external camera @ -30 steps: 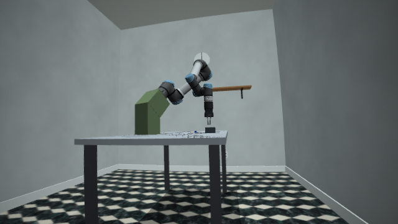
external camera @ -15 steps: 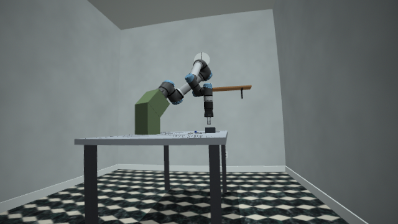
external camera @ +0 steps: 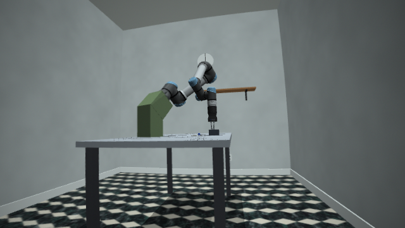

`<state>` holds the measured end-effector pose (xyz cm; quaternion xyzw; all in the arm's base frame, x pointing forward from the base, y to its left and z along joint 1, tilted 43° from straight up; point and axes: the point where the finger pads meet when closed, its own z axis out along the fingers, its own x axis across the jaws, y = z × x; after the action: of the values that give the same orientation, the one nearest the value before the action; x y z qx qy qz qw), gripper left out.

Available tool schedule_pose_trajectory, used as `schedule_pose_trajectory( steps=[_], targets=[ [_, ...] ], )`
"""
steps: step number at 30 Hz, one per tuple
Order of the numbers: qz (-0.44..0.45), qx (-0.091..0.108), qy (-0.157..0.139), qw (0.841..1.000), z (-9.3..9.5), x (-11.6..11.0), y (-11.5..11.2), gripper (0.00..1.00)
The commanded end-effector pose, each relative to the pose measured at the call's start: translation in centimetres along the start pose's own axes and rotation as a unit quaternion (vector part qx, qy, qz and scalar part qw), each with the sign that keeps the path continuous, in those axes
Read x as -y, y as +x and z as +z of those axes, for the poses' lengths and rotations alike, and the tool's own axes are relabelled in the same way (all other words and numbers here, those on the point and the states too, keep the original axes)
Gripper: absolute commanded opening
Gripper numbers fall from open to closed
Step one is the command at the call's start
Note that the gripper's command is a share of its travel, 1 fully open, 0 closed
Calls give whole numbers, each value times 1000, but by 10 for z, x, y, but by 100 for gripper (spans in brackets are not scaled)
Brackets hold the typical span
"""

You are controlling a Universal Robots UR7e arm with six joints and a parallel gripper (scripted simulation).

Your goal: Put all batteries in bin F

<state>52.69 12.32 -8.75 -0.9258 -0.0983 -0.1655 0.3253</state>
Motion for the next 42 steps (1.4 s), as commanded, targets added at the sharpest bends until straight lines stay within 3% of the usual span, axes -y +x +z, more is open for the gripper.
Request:
schedule_pose_trajectory(
  steps=[1, 21, 22, 42],
  targets=[
    [0, -1, -1, 1000, 11, 0, 1, 31],
    [0, -1, -1, 1000, 16, -1, 1, 31],
    [0, -1, -1, 1000, 16, -1, 1, 60],
    [0, -1, -1, 1000, 12, -1, 1, 60]
  ],
)
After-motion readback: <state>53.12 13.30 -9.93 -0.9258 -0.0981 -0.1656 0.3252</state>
